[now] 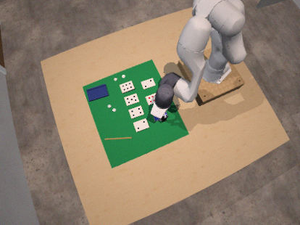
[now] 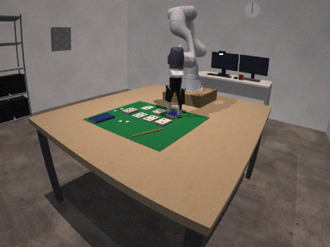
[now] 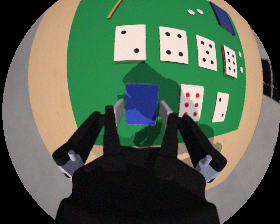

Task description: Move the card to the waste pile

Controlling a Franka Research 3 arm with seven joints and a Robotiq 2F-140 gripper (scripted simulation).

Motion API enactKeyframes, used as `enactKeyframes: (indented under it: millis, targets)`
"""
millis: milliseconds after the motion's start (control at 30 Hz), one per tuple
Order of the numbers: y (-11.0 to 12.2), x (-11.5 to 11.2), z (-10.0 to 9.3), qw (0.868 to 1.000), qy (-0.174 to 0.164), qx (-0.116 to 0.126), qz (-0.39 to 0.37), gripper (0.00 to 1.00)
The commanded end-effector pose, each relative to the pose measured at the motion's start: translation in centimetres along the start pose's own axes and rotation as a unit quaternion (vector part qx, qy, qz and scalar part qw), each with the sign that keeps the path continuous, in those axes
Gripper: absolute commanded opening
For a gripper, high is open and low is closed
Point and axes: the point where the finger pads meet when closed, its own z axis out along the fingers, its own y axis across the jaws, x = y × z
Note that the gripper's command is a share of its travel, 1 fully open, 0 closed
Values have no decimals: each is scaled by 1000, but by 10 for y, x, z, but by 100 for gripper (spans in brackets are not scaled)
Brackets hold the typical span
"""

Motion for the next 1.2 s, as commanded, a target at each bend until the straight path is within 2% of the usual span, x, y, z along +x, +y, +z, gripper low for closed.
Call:
enactKeyframes:
  millis: [0, 100, 133, 1167]
  targets:
    - [-1, 1, 0, 1000, 1, 1, 1, 50]
    - [-1, 1, 0, 1000, 1, 1, 1, 50]
    - [-1, 1, 0, 1000, 1, 1, 1, 43]
    - [-1, 1, 0, 1000, 1, 1, 1, 43]
